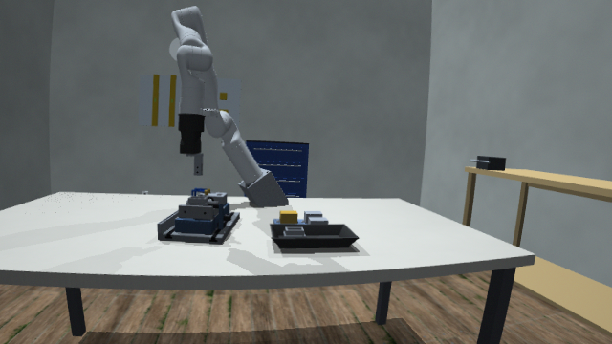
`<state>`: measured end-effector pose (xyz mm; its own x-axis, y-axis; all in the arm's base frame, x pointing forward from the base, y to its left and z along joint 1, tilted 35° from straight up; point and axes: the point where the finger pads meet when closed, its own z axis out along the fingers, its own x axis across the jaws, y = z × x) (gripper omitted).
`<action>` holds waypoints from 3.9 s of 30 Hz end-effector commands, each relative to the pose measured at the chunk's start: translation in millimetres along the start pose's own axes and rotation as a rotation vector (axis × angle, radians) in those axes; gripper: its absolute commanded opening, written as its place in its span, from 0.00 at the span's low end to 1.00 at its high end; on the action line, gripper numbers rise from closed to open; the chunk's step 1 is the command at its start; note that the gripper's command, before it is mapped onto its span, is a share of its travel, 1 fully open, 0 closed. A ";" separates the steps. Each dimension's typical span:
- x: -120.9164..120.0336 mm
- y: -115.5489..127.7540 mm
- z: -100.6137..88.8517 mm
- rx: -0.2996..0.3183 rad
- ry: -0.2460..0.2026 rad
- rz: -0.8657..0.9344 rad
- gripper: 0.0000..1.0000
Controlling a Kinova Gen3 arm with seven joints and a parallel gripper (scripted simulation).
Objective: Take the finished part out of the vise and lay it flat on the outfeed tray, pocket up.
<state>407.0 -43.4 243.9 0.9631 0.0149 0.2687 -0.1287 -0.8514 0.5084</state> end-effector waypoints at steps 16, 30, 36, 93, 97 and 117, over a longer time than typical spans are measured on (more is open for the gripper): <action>1.5 1.8 0.5 0.000 0.005 -0.006 1.00; 1.5 1.8 0.5 0.000 0.005 -0.006 1.00; 1.5 1.8 0.5 0.000 0.005 -0.006 1.00; 0.7 0.9 57.7 0.001 0.002 -0.008 1.00; 1.6 0.9 59.4 0.001 0.003 -0.007 1.00; 1.5 0.8 64.1 0.001 0.002 -0.007 1.00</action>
<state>423.7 -78.5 194.1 0.9631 0.0207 0.2683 -0.1241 -0.8504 0.5113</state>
